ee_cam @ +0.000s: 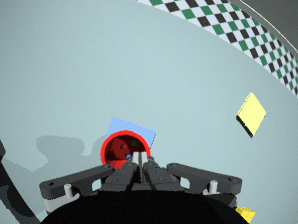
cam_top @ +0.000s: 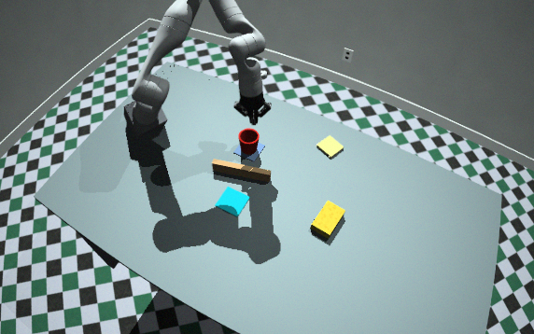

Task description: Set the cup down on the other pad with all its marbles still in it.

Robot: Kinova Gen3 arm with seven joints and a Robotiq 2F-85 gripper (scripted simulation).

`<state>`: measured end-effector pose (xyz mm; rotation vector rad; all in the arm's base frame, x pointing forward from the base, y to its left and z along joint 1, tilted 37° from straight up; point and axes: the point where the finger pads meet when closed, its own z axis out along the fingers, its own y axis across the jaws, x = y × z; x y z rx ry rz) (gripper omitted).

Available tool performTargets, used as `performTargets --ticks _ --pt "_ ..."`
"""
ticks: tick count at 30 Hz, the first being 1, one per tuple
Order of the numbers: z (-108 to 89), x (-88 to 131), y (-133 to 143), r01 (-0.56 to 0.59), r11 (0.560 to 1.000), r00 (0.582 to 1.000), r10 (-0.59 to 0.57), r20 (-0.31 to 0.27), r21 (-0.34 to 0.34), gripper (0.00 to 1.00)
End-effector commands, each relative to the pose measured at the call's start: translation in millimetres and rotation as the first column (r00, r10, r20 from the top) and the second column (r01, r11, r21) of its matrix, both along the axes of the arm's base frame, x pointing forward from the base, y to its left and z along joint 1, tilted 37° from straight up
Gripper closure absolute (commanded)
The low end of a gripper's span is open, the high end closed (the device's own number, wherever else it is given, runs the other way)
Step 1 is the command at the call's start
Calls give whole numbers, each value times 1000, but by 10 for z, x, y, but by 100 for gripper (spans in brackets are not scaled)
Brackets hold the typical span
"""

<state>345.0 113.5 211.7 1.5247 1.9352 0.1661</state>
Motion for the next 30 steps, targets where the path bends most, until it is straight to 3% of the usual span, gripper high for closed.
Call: performTargets --ticks 1,30 --pt "-26 5 -30 16 1000 1000 -16 -3 4 100" --pt "-137 10 -128 71 997 997 -71 -17 19 100"
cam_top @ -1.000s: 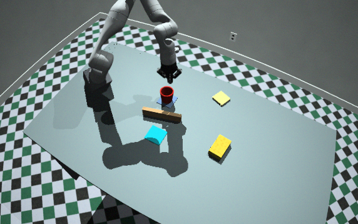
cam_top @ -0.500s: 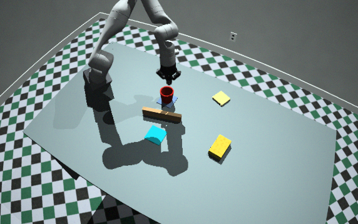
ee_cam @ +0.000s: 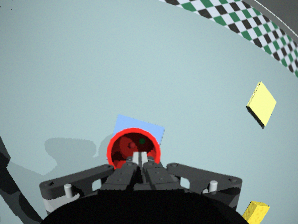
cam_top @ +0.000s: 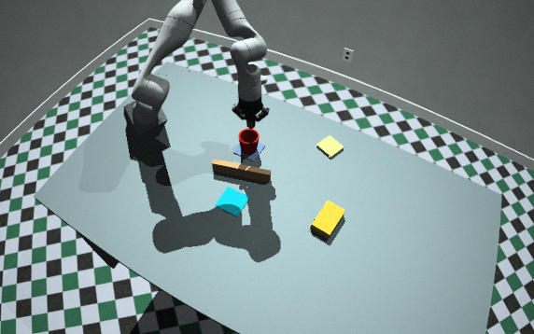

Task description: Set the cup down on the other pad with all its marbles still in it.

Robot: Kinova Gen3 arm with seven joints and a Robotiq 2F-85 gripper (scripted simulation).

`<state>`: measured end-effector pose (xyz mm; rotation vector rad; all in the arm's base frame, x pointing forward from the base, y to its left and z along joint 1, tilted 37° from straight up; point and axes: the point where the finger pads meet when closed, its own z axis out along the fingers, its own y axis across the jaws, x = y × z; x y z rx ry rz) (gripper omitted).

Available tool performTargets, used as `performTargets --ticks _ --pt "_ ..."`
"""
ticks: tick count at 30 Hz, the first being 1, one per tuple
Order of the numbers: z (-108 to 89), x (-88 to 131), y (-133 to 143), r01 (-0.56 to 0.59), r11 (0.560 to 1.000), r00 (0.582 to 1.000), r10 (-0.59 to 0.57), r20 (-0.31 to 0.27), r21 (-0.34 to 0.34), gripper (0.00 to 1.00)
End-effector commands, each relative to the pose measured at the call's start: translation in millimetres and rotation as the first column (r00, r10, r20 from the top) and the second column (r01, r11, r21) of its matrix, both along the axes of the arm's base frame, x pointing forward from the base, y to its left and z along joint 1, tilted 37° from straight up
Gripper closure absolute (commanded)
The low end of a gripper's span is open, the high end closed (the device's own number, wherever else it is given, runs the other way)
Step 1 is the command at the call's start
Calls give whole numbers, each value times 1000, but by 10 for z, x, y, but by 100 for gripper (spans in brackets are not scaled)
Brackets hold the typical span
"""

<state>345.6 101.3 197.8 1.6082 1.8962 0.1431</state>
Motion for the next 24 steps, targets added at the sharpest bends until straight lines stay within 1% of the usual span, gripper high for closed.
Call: performTargets --ticks 1,24 --pt "2 3 -7 2 1000 1000 -2 0 0 100" --pt "-73 3 -74 40 999 999 -40 -9 10 100"
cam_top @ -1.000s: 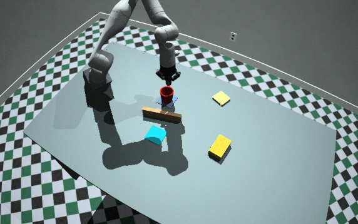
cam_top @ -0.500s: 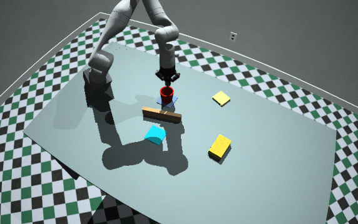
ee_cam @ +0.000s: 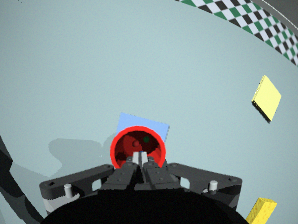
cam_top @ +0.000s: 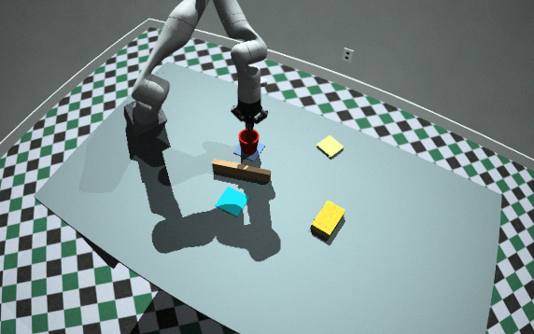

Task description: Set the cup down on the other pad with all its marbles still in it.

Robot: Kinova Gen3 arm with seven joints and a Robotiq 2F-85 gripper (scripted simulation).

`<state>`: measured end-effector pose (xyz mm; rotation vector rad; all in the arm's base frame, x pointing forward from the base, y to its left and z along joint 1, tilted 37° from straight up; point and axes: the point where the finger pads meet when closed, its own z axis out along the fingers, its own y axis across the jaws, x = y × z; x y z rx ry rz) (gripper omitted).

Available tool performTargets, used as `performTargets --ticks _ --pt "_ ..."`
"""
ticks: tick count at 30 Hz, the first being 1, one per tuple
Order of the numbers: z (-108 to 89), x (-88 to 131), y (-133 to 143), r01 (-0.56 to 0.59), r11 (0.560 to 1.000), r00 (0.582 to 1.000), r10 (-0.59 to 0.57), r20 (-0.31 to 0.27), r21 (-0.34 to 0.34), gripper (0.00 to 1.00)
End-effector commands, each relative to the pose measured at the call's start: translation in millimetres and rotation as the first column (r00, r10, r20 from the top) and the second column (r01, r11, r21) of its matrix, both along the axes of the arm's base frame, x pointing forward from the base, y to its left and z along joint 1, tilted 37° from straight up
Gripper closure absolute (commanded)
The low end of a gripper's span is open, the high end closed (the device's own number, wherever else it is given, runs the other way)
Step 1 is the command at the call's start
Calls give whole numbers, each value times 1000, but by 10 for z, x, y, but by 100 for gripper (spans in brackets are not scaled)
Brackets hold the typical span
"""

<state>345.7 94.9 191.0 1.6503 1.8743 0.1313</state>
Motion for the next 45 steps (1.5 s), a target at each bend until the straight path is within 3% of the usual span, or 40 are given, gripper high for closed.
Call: performTargets --ticks 1,23,24,45 --pt "-4 2 -10 4 1000 1000 -4 0 1 100" --pt "-34 1 -38 20 1000 1000 -20 -4 5 100" --pt "-34 1 -38 20 1000 1000 -20 -4 5 0" --pt "-34 1 -38 20 1000 1000 -20 -4 5 0"
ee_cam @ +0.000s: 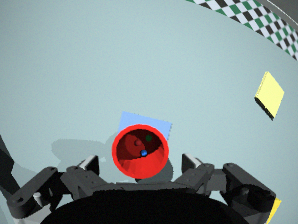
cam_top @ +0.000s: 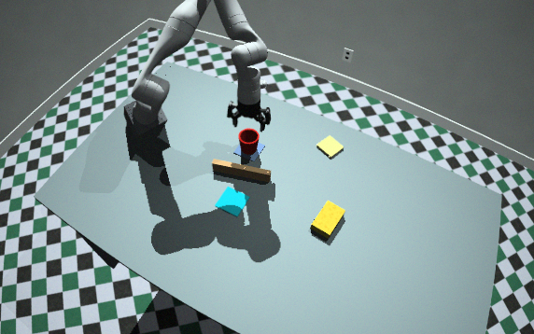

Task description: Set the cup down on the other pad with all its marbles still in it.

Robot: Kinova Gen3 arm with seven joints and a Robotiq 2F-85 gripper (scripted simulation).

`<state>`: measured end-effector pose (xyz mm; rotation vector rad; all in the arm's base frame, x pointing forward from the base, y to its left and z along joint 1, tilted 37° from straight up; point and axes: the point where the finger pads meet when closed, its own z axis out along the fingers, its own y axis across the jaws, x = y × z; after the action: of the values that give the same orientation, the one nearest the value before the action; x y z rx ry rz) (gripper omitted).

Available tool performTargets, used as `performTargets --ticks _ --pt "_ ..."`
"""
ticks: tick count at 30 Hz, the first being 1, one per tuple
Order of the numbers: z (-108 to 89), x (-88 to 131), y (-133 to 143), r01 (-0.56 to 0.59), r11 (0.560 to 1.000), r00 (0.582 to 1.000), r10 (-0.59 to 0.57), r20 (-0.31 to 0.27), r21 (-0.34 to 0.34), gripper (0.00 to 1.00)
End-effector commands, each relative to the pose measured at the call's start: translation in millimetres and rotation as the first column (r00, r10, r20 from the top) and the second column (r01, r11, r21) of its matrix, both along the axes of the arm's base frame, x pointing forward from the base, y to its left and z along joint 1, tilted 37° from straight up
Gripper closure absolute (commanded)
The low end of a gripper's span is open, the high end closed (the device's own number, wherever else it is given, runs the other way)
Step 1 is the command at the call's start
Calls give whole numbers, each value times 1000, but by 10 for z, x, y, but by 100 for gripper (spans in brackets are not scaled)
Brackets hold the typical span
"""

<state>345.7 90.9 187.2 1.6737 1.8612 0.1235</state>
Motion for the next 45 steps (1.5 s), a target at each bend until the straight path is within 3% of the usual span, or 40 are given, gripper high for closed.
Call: performTargets --ticks 1,24,35,45 --pt "3 1 3 -1 1000 1000 1 1 1 0" --pt "-22 17 -7 -1 1000 1000 1 1 1 0" --pt "-195 125 -78 -1 1000 1000 1 1 1 0" --pt "-475 302 -192 -1 1000 1000 1 1 1 0"
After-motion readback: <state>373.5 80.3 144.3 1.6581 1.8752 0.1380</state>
